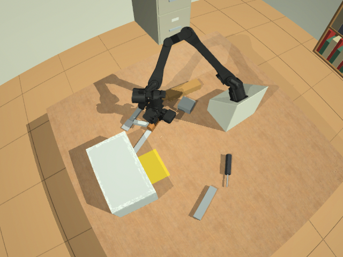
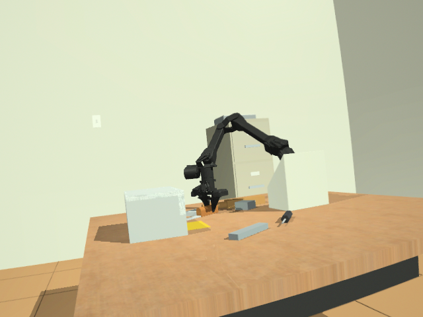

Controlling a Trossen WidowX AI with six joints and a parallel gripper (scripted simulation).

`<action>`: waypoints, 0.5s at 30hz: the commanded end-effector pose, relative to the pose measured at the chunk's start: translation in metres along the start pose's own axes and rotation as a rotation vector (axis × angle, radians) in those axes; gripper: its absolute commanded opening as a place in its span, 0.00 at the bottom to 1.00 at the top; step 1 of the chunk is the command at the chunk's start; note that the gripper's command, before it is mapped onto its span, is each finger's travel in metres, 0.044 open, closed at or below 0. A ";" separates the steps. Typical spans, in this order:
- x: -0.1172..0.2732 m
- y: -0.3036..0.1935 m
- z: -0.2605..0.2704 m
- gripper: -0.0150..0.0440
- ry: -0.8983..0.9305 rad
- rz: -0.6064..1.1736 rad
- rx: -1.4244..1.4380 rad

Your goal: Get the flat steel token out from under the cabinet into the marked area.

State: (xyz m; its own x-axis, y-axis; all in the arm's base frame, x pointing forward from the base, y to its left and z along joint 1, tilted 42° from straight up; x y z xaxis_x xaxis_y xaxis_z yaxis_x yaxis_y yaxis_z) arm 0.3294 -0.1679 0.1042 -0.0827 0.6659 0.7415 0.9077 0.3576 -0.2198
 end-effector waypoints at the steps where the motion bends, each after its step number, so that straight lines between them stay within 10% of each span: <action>1: 0.000 0.007 0.000 0.25 -0.001 0.002 -0.005; 15: 0.000 0.027 0.001 0.25 -0.001 0.001 -0.006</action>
Point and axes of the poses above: the point midway between the two fingers, 35 mm back from their tips, its own x axis back along the fingers, its own z axis across the jaws, y = z × x, the point moved 10 cm from there along x, back along the fingers, and after that the axes turned 5 degrees about -x, right-handed, at the moved point
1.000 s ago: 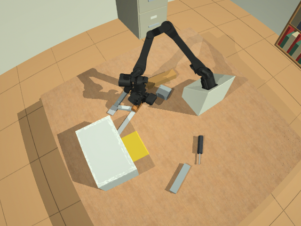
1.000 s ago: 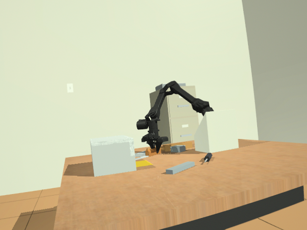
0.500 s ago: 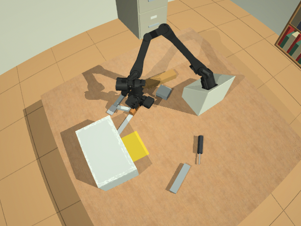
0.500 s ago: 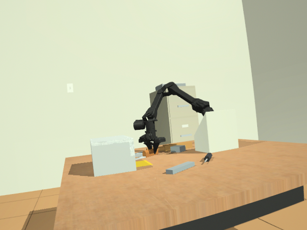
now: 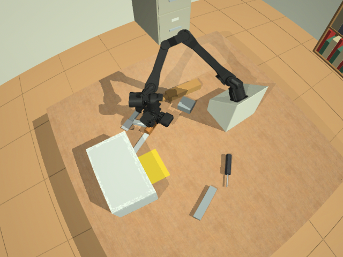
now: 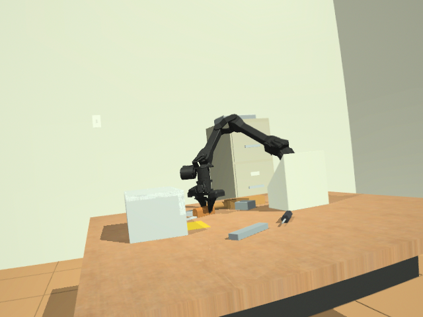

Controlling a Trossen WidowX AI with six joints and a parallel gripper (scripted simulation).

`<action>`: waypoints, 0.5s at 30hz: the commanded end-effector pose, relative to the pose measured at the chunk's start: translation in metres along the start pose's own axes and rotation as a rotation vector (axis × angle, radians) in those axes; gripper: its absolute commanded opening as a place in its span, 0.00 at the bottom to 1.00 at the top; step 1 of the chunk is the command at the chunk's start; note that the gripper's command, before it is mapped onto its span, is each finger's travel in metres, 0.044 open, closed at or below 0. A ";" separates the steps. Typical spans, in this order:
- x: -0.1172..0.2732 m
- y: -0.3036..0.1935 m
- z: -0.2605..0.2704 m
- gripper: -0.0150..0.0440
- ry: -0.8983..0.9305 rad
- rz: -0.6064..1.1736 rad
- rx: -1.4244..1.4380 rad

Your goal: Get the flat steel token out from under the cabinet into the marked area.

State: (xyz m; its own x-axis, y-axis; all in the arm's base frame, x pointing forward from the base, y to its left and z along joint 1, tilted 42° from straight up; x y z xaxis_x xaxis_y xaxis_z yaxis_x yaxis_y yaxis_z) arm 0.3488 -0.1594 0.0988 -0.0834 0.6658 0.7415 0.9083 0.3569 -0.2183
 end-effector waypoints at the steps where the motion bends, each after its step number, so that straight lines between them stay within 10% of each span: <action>1: 0.000 0.007 0.000 0.25 -0.001 0.002 -0.004; 15: 0.000 0.025 0.001 0.25 -0.001 0.001 -0.005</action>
Point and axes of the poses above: the point midway between the two fingers, 35 mm back from their tips, its own x axis back along the fingers, its own z axis across the jaws, y = z × x, the point moved 10 cm from there along x, back along the fingers, and after that the axes turned 5 degrees about -x, right-handed, at the moved point
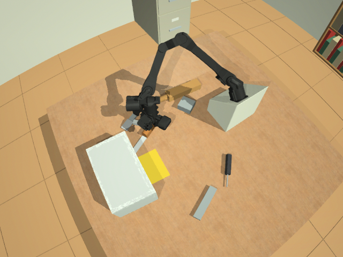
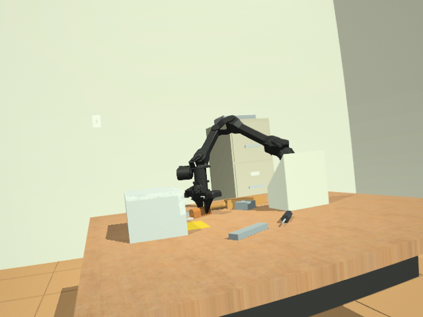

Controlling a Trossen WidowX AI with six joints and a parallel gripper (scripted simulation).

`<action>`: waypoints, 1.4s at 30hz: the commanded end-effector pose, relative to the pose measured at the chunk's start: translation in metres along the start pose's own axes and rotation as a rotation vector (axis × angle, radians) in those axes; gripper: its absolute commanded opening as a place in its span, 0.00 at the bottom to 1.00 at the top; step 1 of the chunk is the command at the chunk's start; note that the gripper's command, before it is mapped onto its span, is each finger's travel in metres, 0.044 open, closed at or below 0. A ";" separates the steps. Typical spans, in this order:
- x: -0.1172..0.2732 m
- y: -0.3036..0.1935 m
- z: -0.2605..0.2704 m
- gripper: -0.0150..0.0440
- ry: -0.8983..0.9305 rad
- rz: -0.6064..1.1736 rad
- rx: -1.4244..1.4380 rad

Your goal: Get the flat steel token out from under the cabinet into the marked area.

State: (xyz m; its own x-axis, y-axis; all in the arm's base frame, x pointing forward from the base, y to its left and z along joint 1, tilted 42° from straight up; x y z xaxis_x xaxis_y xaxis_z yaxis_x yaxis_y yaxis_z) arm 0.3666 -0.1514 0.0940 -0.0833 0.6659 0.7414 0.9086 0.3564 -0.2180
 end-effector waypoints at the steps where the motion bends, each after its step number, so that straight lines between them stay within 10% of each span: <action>1: 0.000 0.007 0.000 0.25 -0.001 0.001 -0.004; 42: -0.002 0.029 0.025 0.25 0.000 0.000 -0.005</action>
Point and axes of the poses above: the point midway between the two fingers, 35 mm back from their tips, its own x axis back along the fingers, its own z axis across the jaws, y = z × x, the point moved 10 cm from there along x, back along the fingers, and after that the axes turned 5 degrees about -x, right-handed, at the moved point
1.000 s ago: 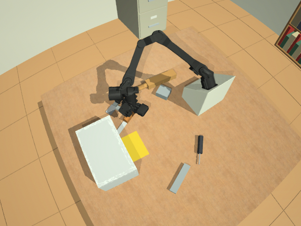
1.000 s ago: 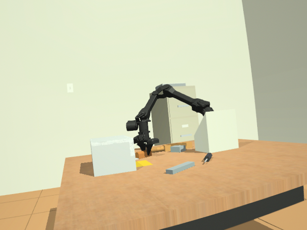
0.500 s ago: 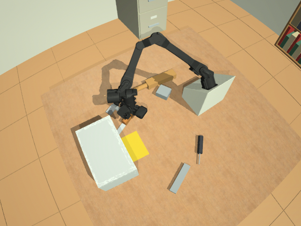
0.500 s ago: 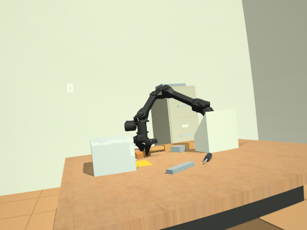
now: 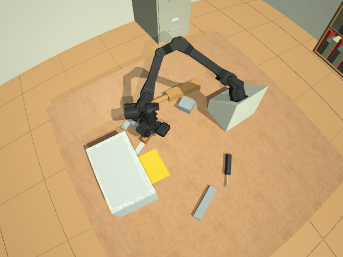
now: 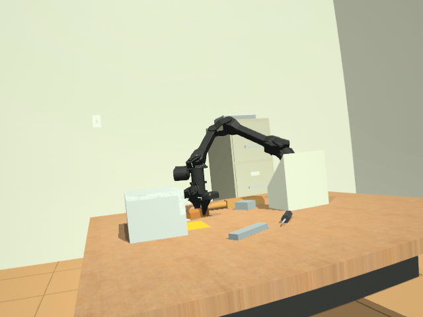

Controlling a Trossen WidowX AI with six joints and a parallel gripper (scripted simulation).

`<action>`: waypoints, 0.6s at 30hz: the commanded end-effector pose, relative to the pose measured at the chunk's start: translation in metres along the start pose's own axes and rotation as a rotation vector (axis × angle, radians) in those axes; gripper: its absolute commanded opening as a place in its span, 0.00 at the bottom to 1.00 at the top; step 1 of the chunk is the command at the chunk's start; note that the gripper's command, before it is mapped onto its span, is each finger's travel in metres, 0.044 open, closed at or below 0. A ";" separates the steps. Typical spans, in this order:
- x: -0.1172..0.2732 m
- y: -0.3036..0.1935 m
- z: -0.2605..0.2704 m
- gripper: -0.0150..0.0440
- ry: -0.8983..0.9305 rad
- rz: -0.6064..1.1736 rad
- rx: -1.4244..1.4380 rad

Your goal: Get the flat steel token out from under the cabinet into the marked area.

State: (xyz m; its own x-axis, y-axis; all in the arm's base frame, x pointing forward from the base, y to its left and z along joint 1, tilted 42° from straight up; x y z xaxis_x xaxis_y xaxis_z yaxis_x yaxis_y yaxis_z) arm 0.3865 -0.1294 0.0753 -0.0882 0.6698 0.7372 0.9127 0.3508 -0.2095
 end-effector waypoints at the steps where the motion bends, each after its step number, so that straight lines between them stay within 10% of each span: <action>1: -0.001 -0.001 0.008 0.25 0.007 0.003 0.006; 18: -0.001 -0.003 0.023 0.25 0.008 0.003 0.007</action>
State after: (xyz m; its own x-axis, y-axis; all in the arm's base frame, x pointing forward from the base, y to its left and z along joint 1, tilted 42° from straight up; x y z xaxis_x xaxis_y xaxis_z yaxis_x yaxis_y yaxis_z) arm 0.3785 -0.1189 0.0646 -0.0887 0.6712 0.7359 0.9133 0.3497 -0.2088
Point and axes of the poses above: the point midway between the two fingers, 35 mm back from their tips, its own x axis back along the fingers, its own z axis across the jaws, y = z × x, the point moved 10 cm from there along x, back along the fingers, and after that the axes turned 5 degrees about -x, right-handed, at the moved point
